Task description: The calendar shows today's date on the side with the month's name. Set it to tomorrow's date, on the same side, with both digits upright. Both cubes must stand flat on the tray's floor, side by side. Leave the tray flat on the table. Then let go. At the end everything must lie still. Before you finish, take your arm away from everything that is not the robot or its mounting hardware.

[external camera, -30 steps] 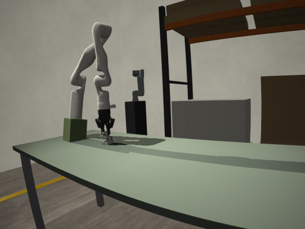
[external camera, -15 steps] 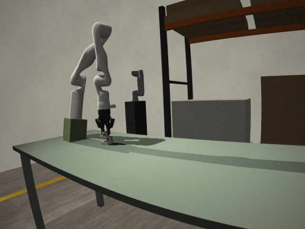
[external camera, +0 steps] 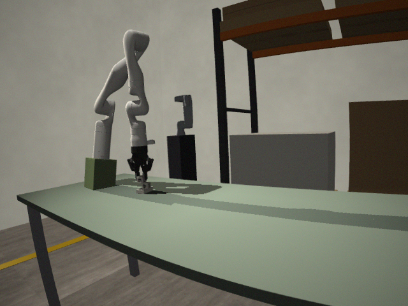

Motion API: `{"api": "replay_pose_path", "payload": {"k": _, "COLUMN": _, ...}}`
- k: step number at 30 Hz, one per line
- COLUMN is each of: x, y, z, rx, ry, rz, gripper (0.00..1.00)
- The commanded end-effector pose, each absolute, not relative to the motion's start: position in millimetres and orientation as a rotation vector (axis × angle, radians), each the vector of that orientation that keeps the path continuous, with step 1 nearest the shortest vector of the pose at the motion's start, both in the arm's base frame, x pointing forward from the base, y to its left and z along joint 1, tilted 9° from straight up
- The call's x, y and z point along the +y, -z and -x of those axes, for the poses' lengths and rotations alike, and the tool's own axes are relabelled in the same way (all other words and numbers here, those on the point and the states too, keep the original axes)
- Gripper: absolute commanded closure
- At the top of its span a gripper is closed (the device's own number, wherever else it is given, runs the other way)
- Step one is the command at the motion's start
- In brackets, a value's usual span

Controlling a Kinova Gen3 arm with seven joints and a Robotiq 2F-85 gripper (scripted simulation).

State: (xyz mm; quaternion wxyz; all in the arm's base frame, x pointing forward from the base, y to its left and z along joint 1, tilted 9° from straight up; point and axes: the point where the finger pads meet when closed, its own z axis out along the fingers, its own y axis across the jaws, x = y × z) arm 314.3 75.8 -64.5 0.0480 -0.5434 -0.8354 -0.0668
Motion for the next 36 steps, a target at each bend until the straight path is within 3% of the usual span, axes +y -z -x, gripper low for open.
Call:
{"api": "replay_pose_path", "payload": {"k": 1, "x": 76.9, "y": 64.8, "z": -314.1, "rx": -2.558, "ry": 0.206, "rz": 1.639, "gripper": 0.72}}
{"api": "replay_pose_path", "payload": {"k": 36, "x": 76.0, "y": 70.4, "z": -316.4, "rx": -2.560, "ry": 0.206, "rz": 1.647, "gripper": 0.72}}
